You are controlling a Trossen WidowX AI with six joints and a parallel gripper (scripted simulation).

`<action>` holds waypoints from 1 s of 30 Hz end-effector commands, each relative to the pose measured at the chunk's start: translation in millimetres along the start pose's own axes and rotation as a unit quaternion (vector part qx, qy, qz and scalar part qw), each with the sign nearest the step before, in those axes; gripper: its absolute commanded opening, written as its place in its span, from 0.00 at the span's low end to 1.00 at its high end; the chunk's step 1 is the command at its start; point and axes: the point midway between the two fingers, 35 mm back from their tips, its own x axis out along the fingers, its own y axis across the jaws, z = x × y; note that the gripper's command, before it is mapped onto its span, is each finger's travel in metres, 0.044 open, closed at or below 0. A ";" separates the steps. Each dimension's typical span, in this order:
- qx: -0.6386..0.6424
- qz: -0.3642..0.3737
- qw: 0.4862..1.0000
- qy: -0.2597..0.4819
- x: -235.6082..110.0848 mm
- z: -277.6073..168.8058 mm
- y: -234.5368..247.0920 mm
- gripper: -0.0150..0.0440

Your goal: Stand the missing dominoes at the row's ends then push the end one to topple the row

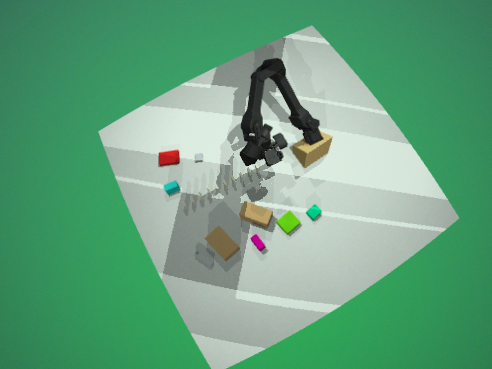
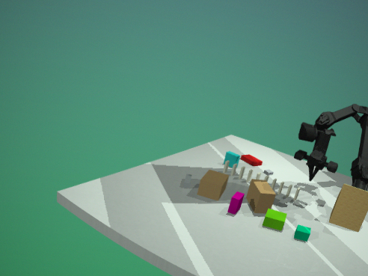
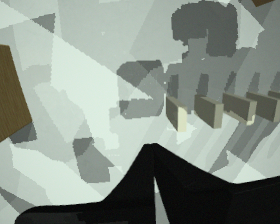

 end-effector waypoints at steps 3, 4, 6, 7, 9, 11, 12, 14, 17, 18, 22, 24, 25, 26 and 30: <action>-0.001 -0.001 1.000 0.001 0.5 -0.3 0.2 0.25; -0.001 -0.001 1.000 0.001 0.5 -0.3 0.2 0.25; -0.001 -0.001 1.000 0.001 0.5 -0.3 0.2 0.25; -0.001 -0.001 1.000 0.001 0.5 -0.3 0.2 0.25; -0.001 -0.001 1.000 0.001 0.5 -0.3 0.2 0.25; -0.001 -0.001 1.000 0.001 0.5 -0.3 0.2 0.25; -0.001 -0.001 1.000 0.001 0.5 -0.3 0.2 0.25; -0.001 0.000 1.000 0.001 2.8 -0.1 -0.1 0.25; 0.000 0.000 1.000 -0.003 35.1 2.1 -2.5 0.25; -0.001 0.000 1.000 -0.002 49.2 2.1 -2.5 0.25; -0.001 -0.001 1.000 0.003 81.0 -0.4 1.0 0.25; -0.001 -0.001 1.000 0.003 81.0 -0.4 1.0 0.25; -0.001 -0.001 1.000 0.003 81.0 -0.4 1.0 0.25; -0.001 -0.001 1.000 0.003 81.0 -0.4 1.0 0.25; -0.001 -0.001 1.000 0.003 80.9 -0.5 -1.5 0.25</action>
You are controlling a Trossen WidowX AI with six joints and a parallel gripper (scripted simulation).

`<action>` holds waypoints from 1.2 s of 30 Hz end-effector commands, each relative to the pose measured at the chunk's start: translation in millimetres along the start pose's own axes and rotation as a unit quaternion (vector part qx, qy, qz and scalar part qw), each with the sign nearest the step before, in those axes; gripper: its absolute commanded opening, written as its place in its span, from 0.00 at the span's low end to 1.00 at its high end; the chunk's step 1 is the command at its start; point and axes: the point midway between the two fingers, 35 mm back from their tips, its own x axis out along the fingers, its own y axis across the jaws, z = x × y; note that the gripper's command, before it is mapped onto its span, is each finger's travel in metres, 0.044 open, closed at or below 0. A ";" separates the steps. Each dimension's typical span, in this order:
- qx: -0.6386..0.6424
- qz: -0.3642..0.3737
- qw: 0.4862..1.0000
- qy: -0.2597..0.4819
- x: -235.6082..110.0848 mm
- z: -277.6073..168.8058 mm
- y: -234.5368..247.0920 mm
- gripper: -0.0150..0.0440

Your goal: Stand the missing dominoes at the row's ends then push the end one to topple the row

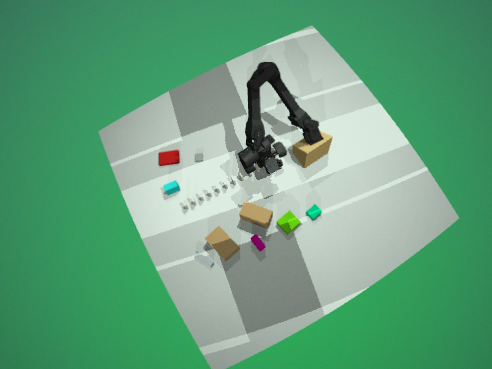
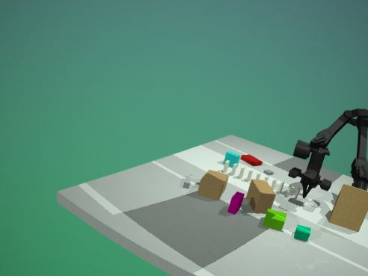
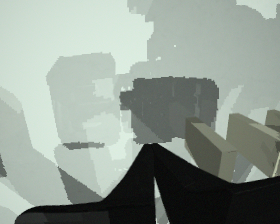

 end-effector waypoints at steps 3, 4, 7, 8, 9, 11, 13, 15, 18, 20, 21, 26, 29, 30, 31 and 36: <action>-0.003 0.002 1.000 0.003 3.3 -0.6 -4.8 0.25; -0.002 0.002 1.000 0.003 3.3 -0.7 -6.5 0.25; -0.002 0.001 1.000 0.003 3.1 -0.7 -11.4 0.25; -0.002 0.001 1.000 0.003 3.1 -0.7 -13.1 0.25; -0.002 0.001 1.000 0.003 3.0 -0.8 -14.7 0.25; -0.002 0.001 1.000 0.003 3.0 -0.8 -18.0 0.25; -0.002 0.001 1.000 0.003 2.9 -0.8 -21.3 0.25; -0.002 0.001 1.000 0.003 2.9 -0.9 -24.6 0.25; -0.002 0.001 1.000 0.003 2.9 -1.0 -29.4 0.25; -0.002 0.001 1.000 0.003 2.9 -1.0 -32.7 0.25; -0.002 0.001 1.000 0.003 2.9 -1.0 -34.3 0.25; 0.008 -0.007 1.000 -0.012 -19.0 -1.2 -33.3 0.25; 0.002 -0.004 1.000 -0.008 -39.6 -0.1 -44.7 0.25; 0.000 -0.002 1.000 -0.005 -45.7 -0.2 -48.4 0.25; 0.000 -0.001 1.000 -0.002 -50.5 -0.4 -51.2 0.25; -0.001 0.001 1.000 0.001 -56.8 -0.6 -54.7 0.25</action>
